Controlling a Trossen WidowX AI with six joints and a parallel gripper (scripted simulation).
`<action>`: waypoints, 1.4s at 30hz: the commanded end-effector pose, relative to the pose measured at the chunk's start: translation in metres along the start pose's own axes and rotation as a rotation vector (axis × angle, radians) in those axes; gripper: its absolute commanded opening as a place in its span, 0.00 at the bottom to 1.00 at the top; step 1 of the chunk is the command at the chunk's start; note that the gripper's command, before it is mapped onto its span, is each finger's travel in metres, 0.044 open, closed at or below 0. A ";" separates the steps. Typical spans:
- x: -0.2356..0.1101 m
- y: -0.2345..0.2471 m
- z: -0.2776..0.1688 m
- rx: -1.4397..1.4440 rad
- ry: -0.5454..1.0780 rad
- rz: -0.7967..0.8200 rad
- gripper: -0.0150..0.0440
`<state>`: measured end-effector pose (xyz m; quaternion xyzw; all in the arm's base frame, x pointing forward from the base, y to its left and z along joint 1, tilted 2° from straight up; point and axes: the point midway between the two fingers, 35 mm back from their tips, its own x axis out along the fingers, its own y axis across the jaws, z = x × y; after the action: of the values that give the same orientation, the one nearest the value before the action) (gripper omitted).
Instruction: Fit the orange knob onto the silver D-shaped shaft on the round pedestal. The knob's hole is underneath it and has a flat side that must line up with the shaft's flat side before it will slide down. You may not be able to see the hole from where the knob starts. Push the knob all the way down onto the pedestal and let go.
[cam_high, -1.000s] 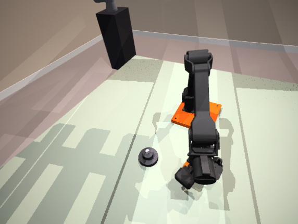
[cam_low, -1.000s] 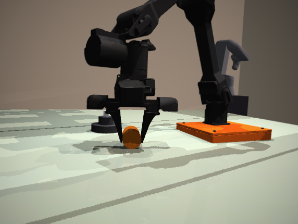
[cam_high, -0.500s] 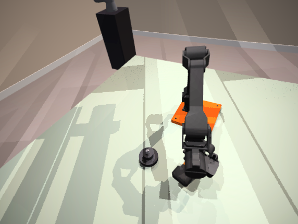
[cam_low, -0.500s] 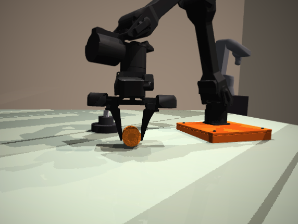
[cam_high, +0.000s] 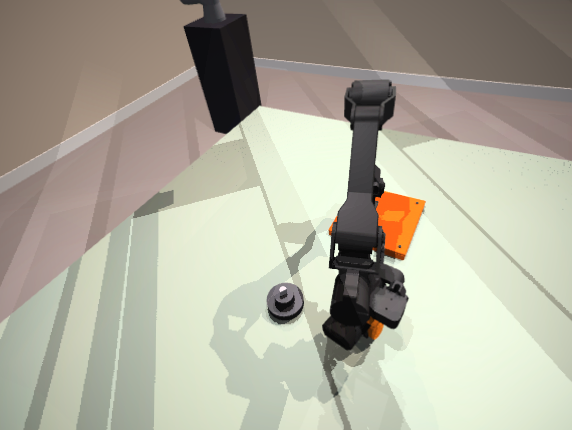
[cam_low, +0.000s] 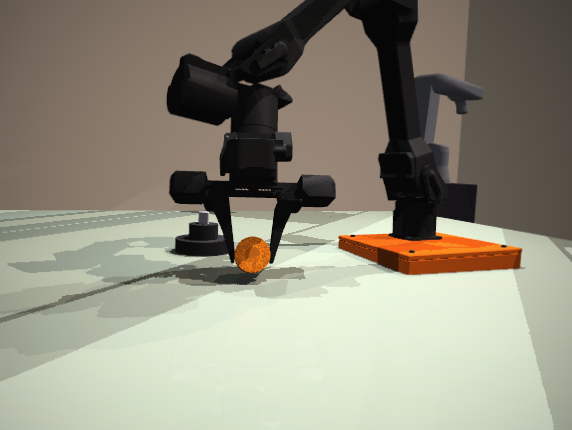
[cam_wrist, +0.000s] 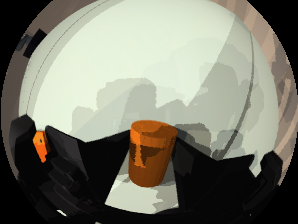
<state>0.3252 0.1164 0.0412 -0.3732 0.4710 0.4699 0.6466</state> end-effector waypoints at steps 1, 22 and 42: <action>-0.004 0.001 -0.003 -0.003 -0.054 -0.003 0.56; -0.012 0.000 -0.016 -0.004 -0.289 0.000 0.56; -0.018 0.000 -0.034 -0.004 -0.578 0.003 0.56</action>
<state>0.3151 0.0835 0.0494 -0.2427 0.2926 0.5498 0.7438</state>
